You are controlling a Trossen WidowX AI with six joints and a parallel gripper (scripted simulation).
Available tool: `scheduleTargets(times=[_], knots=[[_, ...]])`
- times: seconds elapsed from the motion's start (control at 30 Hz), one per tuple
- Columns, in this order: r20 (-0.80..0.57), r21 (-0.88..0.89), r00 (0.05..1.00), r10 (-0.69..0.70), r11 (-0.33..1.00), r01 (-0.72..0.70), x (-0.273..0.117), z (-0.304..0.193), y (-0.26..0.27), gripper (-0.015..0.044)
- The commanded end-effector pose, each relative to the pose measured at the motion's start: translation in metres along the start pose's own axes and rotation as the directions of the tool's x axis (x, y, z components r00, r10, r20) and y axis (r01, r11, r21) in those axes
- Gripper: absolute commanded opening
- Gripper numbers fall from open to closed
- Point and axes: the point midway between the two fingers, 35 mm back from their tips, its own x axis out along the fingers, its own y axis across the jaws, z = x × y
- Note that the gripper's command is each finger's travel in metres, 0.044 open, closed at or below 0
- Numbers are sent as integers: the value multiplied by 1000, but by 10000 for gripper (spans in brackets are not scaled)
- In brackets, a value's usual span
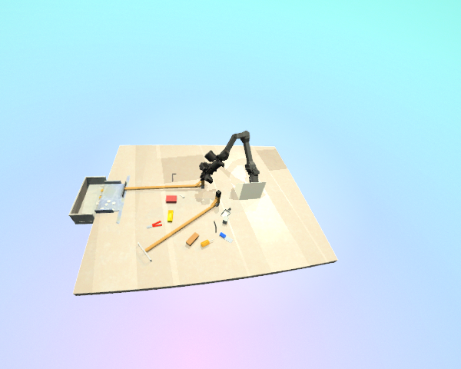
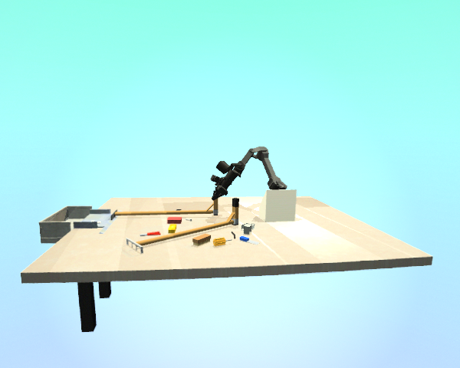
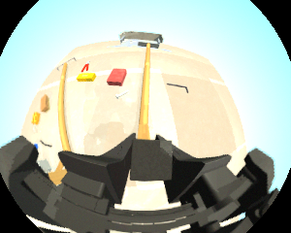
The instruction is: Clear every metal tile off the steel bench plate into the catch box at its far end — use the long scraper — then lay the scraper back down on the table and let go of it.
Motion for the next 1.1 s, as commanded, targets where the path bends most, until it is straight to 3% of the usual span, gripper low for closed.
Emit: scheduleTargets(times=[0.0,0.93,1.07], knots=[[8,6,1000,-1,1000,1,-5,-4,0,0],[10,4,1000,0,1000,0,-26,-41,3,0],[5,0,1000,1,1000,-1,-22,-37,2,105]])
